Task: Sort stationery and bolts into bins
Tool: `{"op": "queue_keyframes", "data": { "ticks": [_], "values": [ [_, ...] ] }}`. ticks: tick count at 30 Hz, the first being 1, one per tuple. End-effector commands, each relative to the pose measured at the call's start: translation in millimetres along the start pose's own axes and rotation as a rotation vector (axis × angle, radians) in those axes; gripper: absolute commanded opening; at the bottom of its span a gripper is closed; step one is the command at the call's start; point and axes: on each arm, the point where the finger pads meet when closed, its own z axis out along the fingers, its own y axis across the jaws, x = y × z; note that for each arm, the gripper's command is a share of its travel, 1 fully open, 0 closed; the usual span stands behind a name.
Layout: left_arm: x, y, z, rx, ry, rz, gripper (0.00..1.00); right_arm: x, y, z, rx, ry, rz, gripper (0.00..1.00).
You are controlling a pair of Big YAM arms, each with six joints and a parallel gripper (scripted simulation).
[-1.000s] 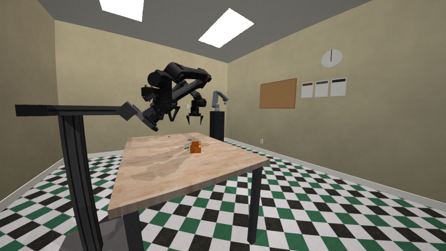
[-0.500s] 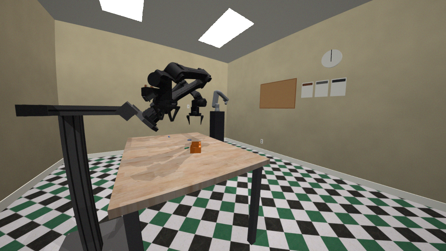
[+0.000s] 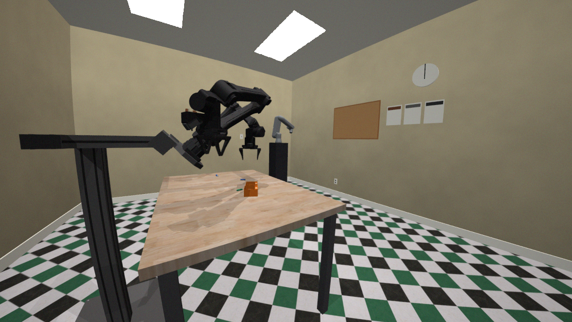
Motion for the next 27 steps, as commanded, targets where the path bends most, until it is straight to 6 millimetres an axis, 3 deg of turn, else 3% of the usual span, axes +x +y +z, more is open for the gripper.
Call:
{"op": "queue_keyframes", "data": {
  "ticks": [1, 27],
  "values": [
    [-7.5, -2.4, 1.7, 0.003, 0.002, 0.008, 1.0, -5.2, 11.7, -11.6, -0.016, -0.015, 0.01, 1.0],
    [-7.4, -4.7, 3.5, 0.004, 0.003, 0.009, 1.0, -5.2, 11.7, -11.6, -0.016, -0.015, 0.01, 1.0]
  ]
}}
